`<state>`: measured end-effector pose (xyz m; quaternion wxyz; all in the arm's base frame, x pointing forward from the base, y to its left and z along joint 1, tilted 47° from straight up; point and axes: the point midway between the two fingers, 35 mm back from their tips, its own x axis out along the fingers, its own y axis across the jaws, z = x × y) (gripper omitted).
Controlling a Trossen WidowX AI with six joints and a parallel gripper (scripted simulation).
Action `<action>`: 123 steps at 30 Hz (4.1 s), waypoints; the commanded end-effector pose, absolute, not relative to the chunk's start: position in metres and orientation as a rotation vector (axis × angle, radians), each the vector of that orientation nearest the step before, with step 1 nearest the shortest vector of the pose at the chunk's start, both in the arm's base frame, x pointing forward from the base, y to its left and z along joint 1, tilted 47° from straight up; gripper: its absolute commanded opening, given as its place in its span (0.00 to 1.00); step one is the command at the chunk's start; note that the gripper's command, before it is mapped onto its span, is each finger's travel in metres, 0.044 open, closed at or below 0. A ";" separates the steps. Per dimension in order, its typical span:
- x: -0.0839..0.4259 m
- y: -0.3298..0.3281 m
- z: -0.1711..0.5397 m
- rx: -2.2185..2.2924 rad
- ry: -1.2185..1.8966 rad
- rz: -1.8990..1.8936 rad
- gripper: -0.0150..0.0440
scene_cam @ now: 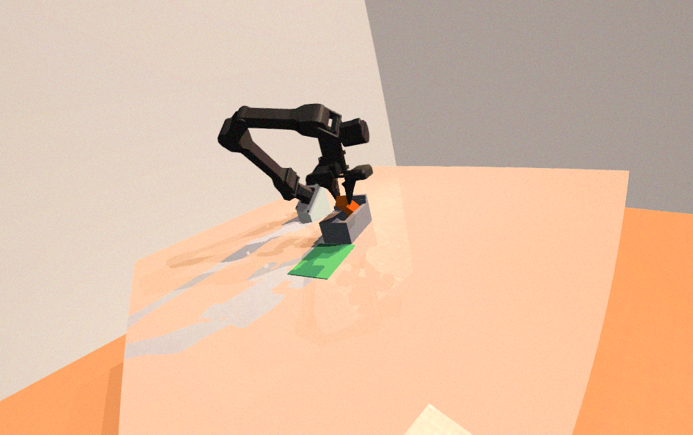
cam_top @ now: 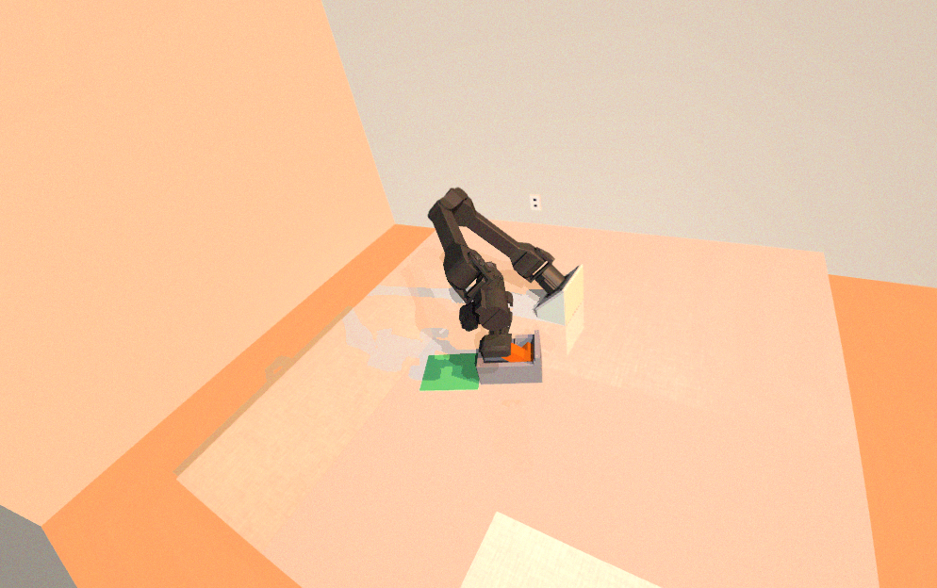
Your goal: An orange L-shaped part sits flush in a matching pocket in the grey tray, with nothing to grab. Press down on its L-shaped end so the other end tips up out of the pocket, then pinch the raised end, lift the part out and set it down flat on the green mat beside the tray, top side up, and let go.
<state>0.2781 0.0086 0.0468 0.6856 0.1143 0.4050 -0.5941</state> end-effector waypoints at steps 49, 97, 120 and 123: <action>0.286 0.047 0.100 0.265 0.908 -1.327 0.25; 0.336 -0.068 0.193 0.263 0.895 -1.322 0.25; 0.335 -0.095 0.168 0.262 0.897 -1.330 0.25; 0.335 -0.098 0.164 0.261 0.897 -1.330 0.25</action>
